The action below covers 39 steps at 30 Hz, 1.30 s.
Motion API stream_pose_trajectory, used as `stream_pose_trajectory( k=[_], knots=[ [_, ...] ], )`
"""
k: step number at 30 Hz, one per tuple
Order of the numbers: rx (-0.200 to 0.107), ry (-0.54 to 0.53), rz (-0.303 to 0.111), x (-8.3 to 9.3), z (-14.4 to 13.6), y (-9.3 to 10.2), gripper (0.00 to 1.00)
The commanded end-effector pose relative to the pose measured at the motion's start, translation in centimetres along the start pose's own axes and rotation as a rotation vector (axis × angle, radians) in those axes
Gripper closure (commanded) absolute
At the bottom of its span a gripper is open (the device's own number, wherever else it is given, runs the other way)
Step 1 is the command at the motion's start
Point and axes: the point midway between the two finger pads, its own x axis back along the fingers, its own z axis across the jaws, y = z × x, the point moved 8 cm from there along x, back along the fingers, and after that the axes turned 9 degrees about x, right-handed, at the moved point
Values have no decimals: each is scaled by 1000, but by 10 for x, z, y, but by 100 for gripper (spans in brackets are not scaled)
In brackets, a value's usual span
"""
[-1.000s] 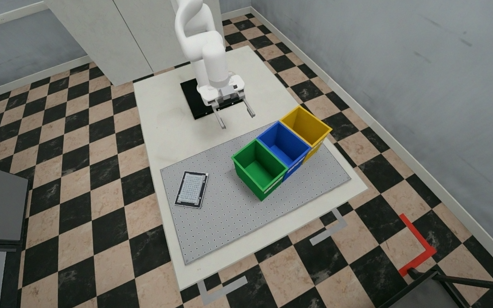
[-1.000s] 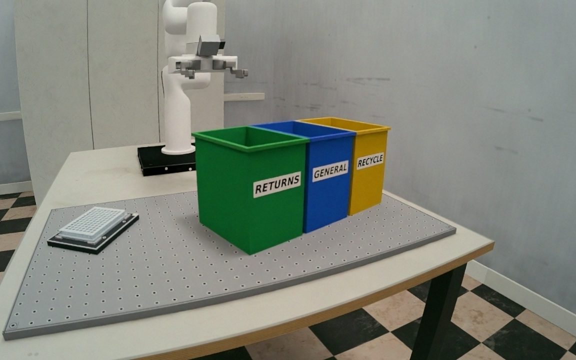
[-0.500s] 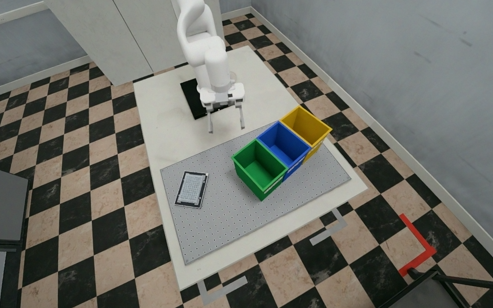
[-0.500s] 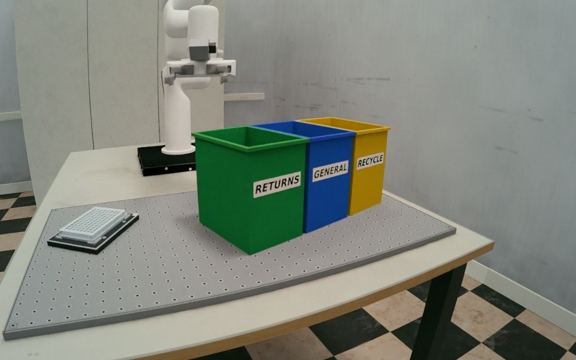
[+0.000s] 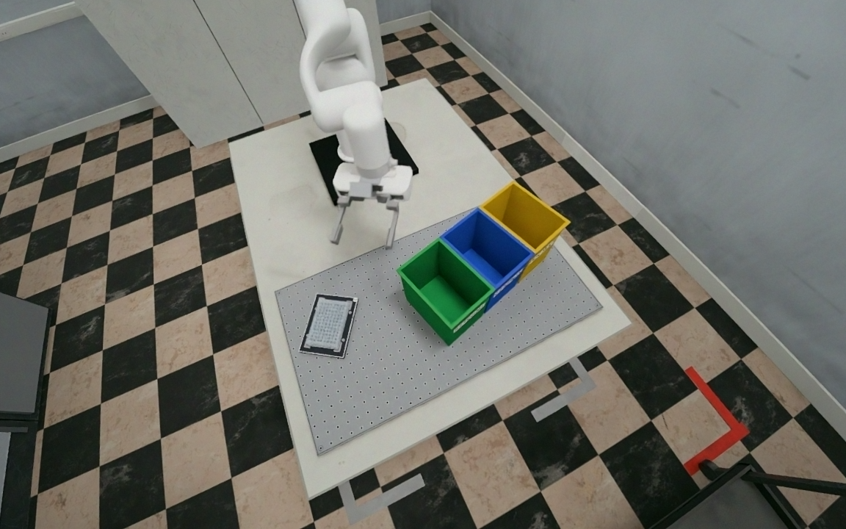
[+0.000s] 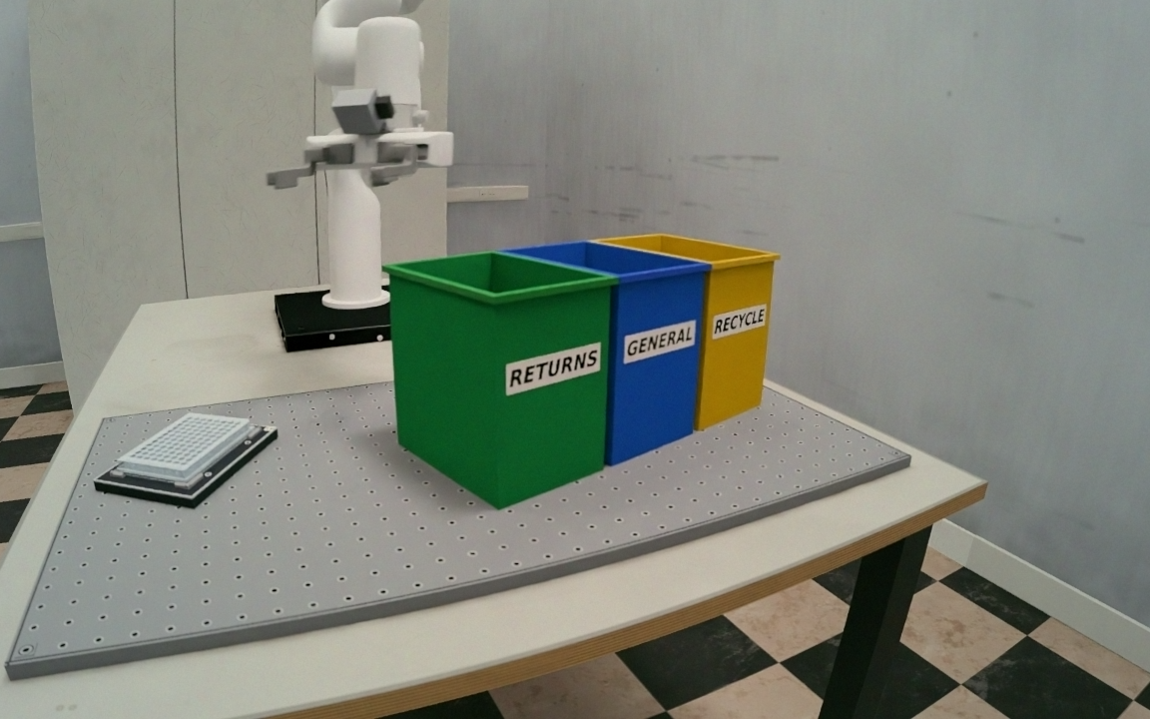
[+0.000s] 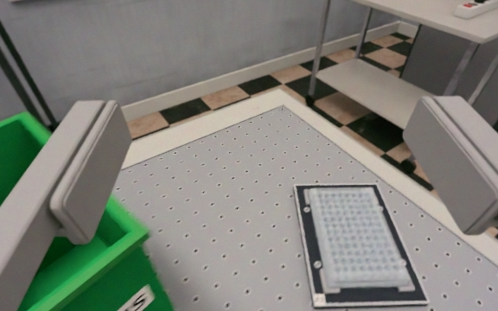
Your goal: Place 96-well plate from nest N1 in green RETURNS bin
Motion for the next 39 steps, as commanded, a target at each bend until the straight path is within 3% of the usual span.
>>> stream_pose_trajectory(
  k=[1, 4, 19, 21, 36, 39],
  knots=[
    [-11, -1, 1, -14, -11, -4, 63],
    [-11, -1, 1, -18, -14, -5, 63],
    [-11, -1, 0, -70, -63, -30, 63],
    [-11, -1, 0, -70, -63, -30, 63],
    [-10, -1, 0, -121, -112, -54, 63],
    [-10, -1, 0, -123, -113, -55, 63]
  ],
)
